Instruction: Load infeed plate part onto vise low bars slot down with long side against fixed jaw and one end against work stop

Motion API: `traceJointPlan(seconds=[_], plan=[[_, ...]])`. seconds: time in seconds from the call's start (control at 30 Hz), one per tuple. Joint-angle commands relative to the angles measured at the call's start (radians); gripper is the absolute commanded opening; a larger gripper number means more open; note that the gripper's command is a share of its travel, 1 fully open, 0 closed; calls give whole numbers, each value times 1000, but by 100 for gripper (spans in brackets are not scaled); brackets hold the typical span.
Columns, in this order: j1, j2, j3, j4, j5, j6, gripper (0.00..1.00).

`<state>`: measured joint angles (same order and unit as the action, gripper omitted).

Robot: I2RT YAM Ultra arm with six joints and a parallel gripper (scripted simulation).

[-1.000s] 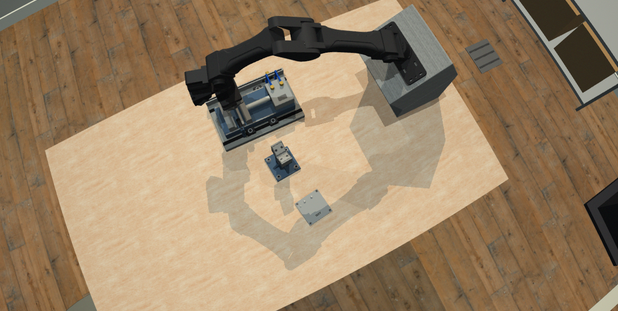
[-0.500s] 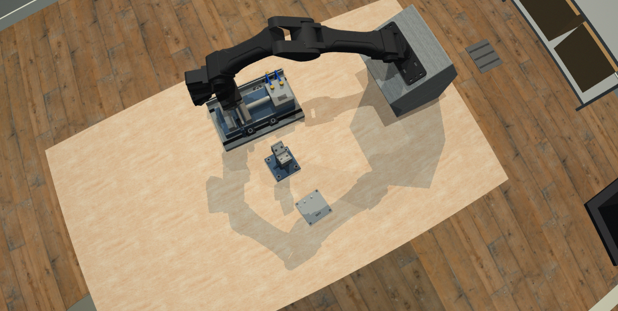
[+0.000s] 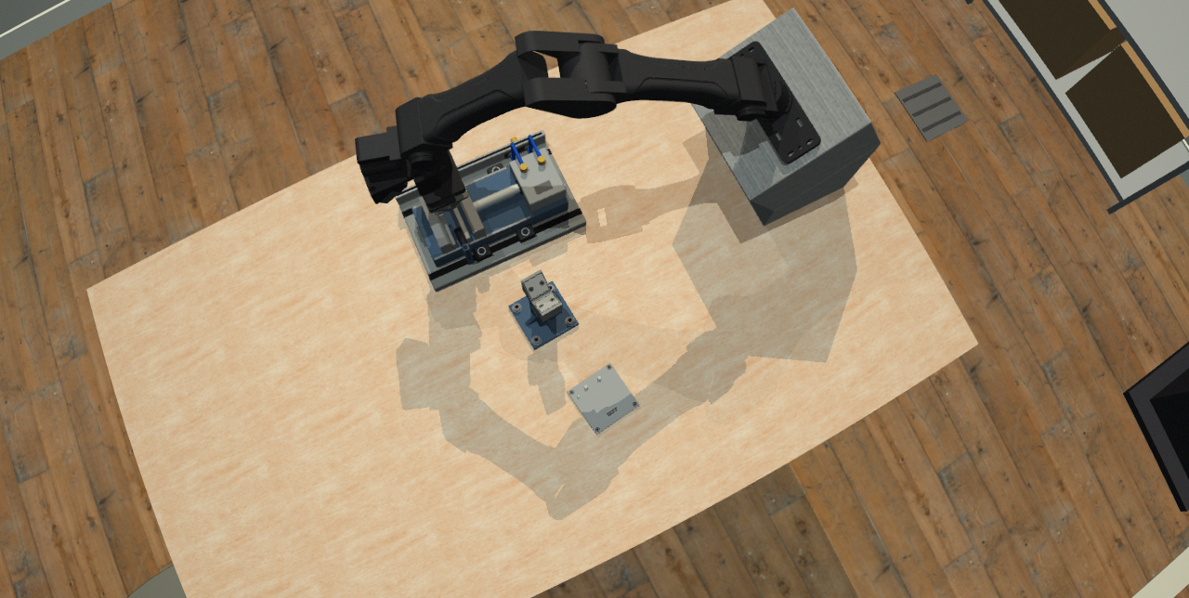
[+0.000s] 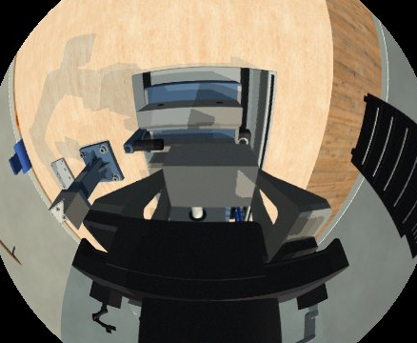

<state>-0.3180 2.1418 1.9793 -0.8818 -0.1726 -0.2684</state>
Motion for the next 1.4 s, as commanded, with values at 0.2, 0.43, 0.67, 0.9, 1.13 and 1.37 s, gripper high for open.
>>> traceJointPlan(seconds=[0.2,0.43,0.67,0.9,1.13,1.37], plan=[[1,-17,9,18,3,6,0],[3,-18,-7,19,3,6,0],[4,-20,-12,21,3,6,0],[-1,-25,16,25,3,6,0],[1,-25,-4,26,3,6,0],[2,-26,-17,27,4,6,0]])
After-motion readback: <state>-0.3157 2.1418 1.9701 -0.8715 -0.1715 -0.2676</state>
